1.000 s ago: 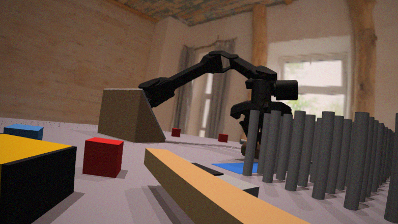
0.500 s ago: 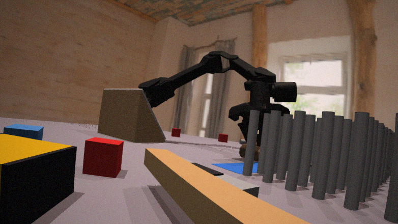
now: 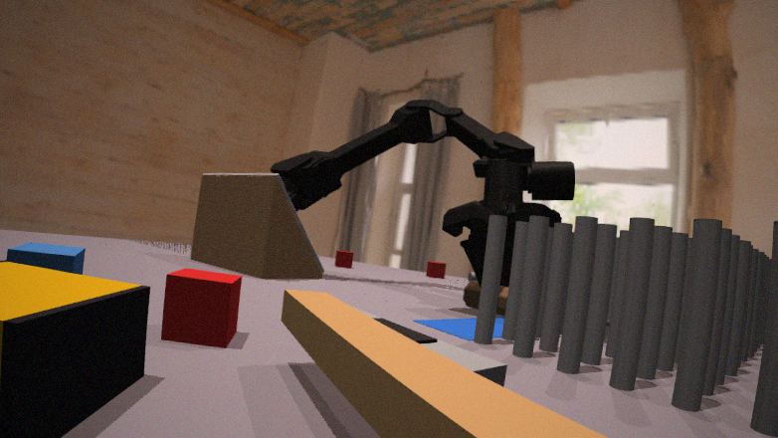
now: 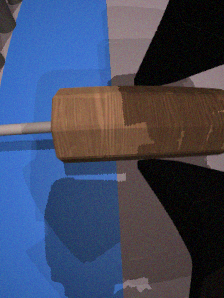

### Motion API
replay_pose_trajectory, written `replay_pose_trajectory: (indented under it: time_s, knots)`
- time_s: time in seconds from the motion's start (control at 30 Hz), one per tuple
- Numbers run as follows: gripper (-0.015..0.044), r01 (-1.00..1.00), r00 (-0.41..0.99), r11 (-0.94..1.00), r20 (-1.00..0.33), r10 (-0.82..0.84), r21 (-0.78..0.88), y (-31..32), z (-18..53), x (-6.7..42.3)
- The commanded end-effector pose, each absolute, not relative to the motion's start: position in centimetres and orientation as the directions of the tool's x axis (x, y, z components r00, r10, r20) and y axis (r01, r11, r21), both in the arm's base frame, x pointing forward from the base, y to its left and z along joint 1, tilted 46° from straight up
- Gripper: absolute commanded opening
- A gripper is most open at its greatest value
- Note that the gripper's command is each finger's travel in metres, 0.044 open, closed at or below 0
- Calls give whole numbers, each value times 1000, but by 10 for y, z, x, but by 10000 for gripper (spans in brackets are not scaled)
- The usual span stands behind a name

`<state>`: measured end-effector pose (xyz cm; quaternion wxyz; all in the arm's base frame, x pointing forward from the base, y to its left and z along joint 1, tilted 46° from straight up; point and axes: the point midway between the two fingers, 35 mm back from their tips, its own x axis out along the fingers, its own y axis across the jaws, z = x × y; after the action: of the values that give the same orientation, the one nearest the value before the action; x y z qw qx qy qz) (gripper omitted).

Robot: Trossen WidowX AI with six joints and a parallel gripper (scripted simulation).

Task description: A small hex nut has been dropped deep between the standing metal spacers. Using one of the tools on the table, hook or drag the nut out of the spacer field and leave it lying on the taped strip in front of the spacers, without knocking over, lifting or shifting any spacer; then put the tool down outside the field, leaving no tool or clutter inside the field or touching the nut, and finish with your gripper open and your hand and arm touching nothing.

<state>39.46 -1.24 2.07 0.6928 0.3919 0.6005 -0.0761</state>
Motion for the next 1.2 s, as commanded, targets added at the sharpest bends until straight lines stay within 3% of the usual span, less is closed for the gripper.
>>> replay_pose_trajectory:
  time_s: [0.0,1.17]
  knots:
    - [0,580,269,679,-892,362,450,-11,22,391]
    - [0,580,267,679,-892,363,450,0,28,374]
